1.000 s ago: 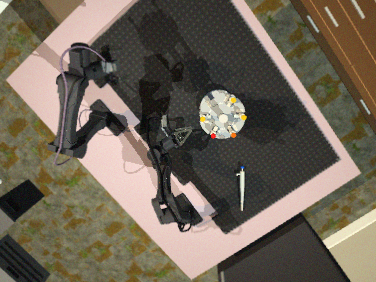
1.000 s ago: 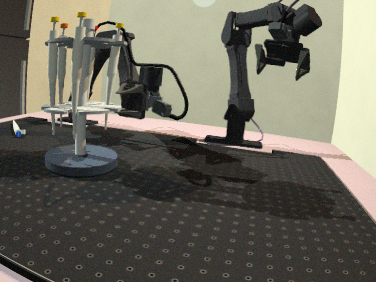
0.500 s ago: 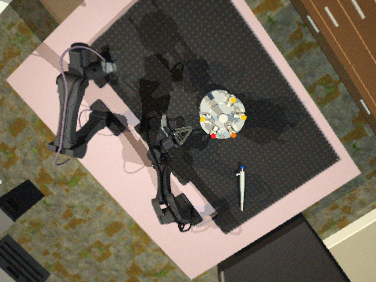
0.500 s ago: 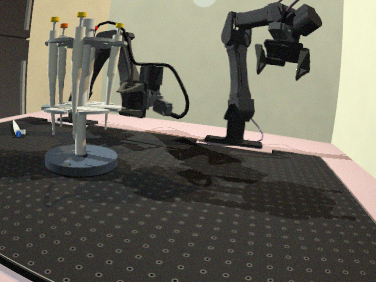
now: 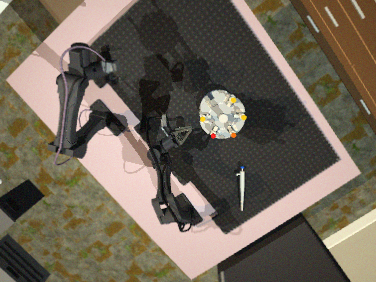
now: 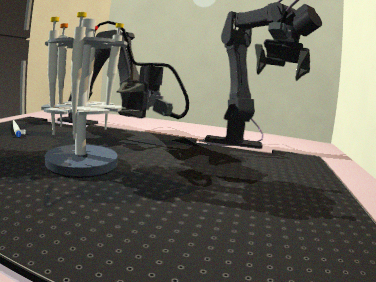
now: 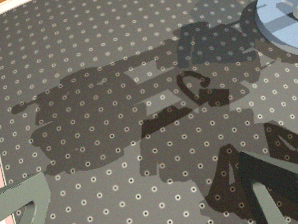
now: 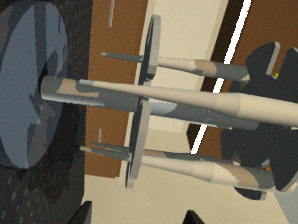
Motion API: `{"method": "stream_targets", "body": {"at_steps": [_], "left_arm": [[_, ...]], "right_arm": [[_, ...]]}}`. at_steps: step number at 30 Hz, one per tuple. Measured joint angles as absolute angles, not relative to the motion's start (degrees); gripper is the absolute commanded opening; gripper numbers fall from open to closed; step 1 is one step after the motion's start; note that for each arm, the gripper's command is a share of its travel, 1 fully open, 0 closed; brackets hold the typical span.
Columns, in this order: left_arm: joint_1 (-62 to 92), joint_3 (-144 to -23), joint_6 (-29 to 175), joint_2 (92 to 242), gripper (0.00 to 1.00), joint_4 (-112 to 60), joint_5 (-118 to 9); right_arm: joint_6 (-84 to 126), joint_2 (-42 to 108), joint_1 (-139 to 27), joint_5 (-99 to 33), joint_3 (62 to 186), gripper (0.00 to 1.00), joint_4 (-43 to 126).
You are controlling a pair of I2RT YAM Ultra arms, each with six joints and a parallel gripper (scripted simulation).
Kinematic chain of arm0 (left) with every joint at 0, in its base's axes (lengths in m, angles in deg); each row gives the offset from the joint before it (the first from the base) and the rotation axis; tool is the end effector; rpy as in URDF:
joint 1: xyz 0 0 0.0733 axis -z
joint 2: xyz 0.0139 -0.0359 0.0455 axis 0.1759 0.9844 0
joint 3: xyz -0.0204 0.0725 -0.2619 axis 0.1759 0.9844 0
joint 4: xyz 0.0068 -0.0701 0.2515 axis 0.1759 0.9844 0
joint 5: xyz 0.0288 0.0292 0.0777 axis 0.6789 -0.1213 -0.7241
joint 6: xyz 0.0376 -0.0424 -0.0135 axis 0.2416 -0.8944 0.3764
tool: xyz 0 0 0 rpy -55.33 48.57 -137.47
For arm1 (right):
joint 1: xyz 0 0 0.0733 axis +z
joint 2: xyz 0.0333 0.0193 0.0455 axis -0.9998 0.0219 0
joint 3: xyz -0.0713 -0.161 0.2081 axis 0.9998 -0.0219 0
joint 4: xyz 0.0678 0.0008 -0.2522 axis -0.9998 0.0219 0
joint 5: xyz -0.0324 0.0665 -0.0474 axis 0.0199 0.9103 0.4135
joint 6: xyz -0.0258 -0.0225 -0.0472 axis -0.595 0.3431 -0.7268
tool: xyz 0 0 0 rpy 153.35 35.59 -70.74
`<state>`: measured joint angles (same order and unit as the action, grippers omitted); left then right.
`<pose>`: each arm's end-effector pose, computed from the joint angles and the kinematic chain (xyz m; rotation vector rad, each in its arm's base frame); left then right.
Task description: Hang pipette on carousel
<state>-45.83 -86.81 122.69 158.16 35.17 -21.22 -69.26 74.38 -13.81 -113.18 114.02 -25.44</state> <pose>0.2126 0.1237 0.3434 0.4410 2.3459 -0.1875 0.1475 0.3950 0.1377 -1.2092 1.2209 -1.2321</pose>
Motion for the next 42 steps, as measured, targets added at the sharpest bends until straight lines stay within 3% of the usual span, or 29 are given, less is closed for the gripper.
{"method": "stream_targets", "body": {"at_steps": [42], "left_arm": [[-45.8, -86.8, 122.7, 158.2, 1.0, 35.2, -21.2]], "right_arm": [[-69.3, 77.4, -22.2, -105.3, 119.7, 0.49, -22.6]]}}
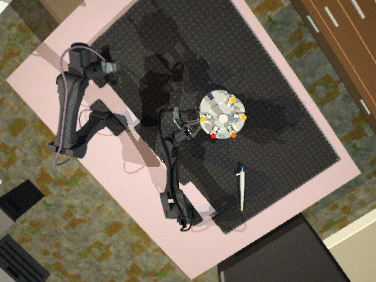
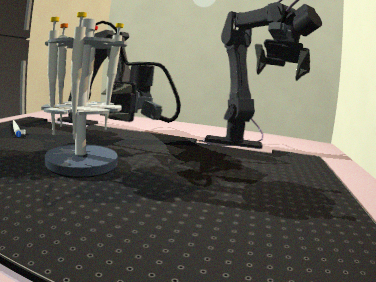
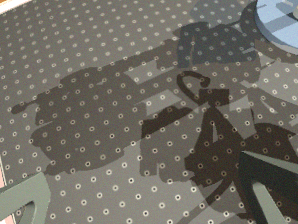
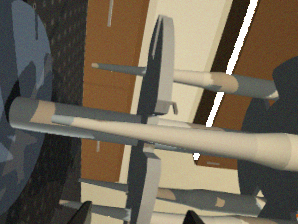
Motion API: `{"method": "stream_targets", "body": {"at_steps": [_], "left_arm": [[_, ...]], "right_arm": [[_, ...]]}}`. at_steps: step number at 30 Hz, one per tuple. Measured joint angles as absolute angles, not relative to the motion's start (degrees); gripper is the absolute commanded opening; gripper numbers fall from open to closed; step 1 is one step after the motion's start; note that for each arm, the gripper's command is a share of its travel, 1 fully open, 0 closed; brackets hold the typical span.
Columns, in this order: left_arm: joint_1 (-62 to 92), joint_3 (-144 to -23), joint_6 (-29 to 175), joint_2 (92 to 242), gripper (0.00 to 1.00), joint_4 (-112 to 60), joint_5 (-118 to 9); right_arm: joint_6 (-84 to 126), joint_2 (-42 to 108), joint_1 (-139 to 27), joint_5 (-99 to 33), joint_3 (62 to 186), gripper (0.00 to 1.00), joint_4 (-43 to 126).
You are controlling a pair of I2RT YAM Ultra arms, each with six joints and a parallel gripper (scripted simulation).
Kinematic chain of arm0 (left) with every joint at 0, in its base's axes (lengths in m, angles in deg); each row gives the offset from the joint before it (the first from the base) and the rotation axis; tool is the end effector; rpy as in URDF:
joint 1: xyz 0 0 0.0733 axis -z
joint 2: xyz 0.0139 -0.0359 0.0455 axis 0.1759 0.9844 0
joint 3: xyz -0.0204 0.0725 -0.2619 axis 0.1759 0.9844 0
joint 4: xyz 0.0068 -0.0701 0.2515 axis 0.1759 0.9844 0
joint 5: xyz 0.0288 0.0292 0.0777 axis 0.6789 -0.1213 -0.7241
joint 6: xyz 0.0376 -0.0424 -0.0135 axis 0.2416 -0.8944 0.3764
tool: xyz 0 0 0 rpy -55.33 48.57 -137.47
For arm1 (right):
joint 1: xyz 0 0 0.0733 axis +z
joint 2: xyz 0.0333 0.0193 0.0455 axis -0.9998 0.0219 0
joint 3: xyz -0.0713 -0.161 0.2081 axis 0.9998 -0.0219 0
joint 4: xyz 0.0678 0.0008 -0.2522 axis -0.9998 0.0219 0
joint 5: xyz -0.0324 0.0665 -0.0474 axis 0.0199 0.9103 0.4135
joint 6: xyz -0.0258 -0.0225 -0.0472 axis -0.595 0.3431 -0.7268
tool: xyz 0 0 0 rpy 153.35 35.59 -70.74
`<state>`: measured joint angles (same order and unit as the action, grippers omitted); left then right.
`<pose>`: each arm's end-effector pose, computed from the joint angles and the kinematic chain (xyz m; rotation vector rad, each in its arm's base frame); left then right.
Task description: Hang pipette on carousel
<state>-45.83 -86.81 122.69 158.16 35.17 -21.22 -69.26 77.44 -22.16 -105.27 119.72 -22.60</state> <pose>0.2126 0.1237 0.3434 0.4410 2.3459 -0.1875 0.2117 0.3934 0.1364 -1.2095 1.2271 -1.2386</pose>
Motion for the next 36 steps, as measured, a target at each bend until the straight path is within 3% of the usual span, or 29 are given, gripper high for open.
{"method": "stream_targets", "body": {"at_steps": [9, 10, 36], "left_arm": [[-45.8, -86.8, 122.7, 158.2, 1.0, 35.2, -21.2], [-45.8, -86.8, 122.7, 158.2, 1.0, 35.2, -21.2], [-45.8, -86.8, 122.7, 158.2, 1.0, 35.2, -21.2]], "right_arm": [[-69.3, 77.5, -22.7, -104.8, 120.1, 0.49, -22.5], [-69.3, 77.5, -22.7, -104.8, 120.1, 0.0, -22.5], [-69.1, 77.5, -22.7, -104.6, 120.1, 0.0, -22.5]]}}
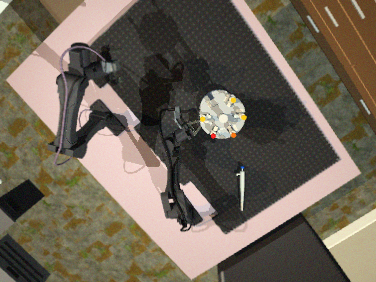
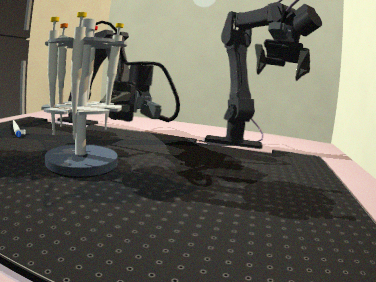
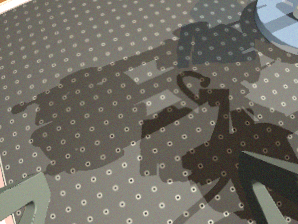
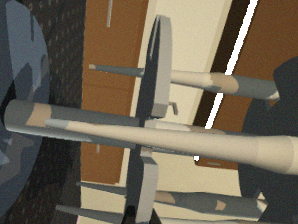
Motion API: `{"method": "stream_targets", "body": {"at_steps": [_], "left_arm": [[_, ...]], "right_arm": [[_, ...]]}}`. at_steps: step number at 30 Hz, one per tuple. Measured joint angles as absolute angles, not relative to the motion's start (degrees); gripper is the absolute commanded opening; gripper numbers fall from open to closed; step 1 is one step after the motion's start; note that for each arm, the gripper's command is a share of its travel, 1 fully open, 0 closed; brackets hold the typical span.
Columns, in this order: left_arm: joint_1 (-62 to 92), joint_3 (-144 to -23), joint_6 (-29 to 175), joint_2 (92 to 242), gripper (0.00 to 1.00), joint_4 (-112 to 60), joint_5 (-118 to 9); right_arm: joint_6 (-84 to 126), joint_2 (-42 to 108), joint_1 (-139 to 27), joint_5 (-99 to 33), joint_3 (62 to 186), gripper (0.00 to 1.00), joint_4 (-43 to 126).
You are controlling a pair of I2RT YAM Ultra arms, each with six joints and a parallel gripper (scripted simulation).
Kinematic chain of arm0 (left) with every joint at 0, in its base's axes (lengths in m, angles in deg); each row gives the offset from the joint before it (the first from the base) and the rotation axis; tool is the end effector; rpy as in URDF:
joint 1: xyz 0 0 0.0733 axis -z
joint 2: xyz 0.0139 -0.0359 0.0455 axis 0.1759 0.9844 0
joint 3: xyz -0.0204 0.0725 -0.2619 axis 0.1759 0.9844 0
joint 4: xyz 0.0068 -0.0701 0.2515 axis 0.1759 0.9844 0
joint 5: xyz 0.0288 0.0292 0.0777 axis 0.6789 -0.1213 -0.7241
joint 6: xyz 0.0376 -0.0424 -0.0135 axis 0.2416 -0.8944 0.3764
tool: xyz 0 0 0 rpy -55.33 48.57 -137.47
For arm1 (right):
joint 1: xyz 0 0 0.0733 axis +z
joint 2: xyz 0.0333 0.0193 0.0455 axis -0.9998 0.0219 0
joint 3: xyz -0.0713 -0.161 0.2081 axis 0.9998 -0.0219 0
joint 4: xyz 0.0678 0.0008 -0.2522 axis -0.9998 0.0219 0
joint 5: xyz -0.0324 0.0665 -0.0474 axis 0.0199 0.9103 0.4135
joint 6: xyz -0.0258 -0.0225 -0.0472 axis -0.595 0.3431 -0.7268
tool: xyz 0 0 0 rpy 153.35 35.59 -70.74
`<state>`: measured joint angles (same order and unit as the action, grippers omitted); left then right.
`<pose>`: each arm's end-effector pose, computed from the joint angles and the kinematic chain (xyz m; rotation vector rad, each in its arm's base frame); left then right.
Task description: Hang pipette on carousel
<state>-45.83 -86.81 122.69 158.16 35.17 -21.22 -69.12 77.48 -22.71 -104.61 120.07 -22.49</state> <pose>0.2126 0.1237 0.3434 0.4410 2.3459 -0.1875 0.2160 0.3929 0.1375 -1.2052 1.2274 -1.2336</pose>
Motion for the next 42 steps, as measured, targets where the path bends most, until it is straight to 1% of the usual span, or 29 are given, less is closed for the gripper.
{"method": "stream_targets", "body": {"at_steps": [33, 37, 42], "left_arm": [[-45.8, -86.8, 122.7, 158.2, 1.0, 35.2, -21.2], [-45.8, -86.8, 122.7, 158.2, 1.0, 35.2, -21.2], [-45.8, -86.8, 122.7, 158.2, 1.0, 35.2, -21.2]], "right_arm": [[-69.1, 77.5, -22.7, -104.6, 120.1, 0.0, -22.5], [-69.1, 76.6, -23.1, -102.7, 118.2, 0.0, -23.7], [-69.1, 73.7, -24.5, -96.6, 112.6, 0.0, -26.1]]}}
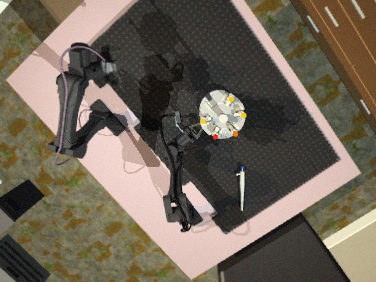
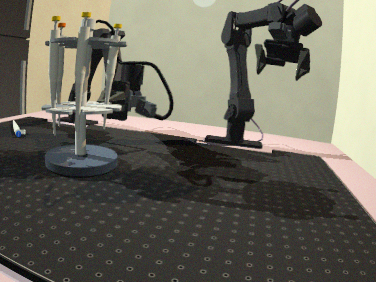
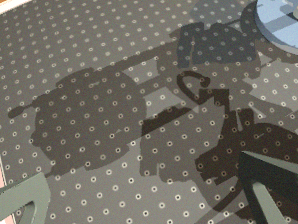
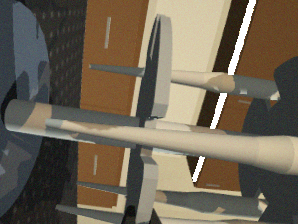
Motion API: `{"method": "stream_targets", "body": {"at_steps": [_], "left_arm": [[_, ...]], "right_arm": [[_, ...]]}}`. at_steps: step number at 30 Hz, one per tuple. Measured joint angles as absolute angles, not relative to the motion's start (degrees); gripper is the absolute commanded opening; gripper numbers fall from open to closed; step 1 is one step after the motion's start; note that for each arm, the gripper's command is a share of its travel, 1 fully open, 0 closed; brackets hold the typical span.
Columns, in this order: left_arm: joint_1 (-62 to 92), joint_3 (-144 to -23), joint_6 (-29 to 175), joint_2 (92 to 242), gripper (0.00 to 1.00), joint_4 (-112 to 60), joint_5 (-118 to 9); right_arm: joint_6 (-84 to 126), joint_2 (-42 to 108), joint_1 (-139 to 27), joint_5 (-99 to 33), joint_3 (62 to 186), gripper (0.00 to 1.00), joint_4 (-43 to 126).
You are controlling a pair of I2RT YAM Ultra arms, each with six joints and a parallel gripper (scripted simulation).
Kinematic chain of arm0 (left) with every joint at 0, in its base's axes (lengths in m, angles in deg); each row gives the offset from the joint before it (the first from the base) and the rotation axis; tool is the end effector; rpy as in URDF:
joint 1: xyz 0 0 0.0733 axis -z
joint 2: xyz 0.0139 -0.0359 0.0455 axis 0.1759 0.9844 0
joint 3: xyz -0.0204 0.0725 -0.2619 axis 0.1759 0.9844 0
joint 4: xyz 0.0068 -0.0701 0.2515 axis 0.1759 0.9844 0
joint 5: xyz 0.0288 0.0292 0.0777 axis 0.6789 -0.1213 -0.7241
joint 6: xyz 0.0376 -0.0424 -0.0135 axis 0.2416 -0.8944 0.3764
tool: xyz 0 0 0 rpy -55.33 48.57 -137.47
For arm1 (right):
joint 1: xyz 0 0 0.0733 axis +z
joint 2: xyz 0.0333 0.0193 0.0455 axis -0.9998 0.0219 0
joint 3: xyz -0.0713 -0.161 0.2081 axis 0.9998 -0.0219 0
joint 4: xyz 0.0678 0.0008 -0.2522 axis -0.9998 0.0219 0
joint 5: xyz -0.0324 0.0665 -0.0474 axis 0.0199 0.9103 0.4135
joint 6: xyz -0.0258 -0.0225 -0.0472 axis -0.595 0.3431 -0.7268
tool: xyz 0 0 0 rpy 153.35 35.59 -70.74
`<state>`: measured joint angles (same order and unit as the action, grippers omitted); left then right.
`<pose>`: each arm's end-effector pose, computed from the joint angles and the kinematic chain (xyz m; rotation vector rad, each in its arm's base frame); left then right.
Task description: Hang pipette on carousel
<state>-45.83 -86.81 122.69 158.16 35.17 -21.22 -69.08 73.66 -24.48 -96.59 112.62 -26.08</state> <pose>0.2126 0.1237 0.3434 0.4410 2.3459 -0.1875 0.2166 0.3685 0.1376 -1.2562 1.1477 -1.1521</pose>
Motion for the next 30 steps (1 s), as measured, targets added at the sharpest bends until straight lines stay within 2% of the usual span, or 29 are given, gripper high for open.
{"method": "stream_targets", "body": {"at_steps": [30], "left_arm": [[-45.8, -86.8, 122.7, 158.2, 1.0, 35.2, -21.2]], "right_arm": [[-69.1, 63.8, -37.4, -59.5, 93.4, 0.0, -35.6]]}}
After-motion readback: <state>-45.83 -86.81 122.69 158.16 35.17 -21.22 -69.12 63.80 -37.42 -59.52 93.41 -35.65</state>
